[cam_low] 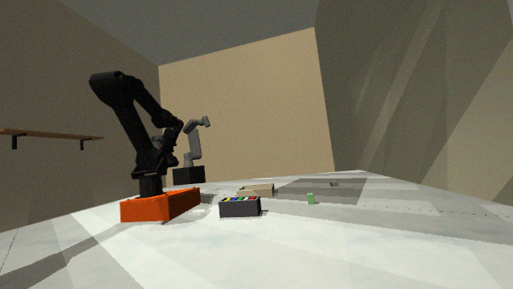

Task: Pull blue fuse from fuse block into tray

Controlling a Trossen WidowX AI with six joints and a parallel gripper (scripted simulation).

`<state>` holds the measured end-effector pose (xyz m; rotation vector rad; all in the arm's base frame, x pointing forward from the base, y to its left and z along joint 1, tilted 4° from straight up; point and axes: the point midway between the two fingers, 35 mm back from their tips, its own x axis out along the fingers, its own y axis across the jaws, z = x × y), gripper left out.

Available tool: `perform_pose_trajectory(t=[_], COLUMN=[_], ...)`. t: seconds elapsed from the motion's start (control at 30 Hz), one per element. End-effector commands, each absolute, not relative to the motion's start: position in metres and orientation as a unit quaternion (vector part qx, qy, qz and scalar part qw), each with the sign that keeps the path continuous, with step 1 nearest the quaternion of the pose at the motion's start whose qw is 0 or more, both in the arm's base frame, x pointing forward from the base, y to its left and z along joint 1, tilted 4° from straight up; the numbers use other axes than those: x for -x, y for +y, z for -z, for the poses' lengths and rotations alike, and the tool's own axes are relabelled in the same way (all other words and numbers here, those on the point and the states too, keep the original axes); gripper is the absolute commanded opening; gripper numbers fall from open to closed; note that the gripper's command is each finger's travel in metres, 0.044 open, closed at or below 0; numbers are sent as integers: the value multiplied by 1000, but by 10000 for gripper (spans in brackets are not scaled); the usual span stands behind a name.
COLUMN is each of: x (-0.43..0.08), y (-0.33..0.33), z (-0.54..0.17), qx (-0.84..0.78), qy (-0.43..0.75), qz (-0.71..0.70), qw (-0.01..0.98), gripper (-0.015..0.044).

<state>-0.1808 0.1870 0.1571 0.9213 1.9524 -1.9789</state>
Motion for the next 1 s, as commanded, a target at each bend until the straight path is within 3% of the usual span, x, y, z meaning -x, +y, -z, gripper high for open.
perform_pose_trajectory(t=[0.0,0.43,0.67,0.97], x=[126,-68,-148,-249], y=[237,274,243,149], z=[-140,-106,-92,-67], qx=[-436,-619,-633,-613], qy=[552,195,23,-228], qz=[709,741,722,651], qw=[45,-173,-277,-386], gripper=[62,62,62,62])
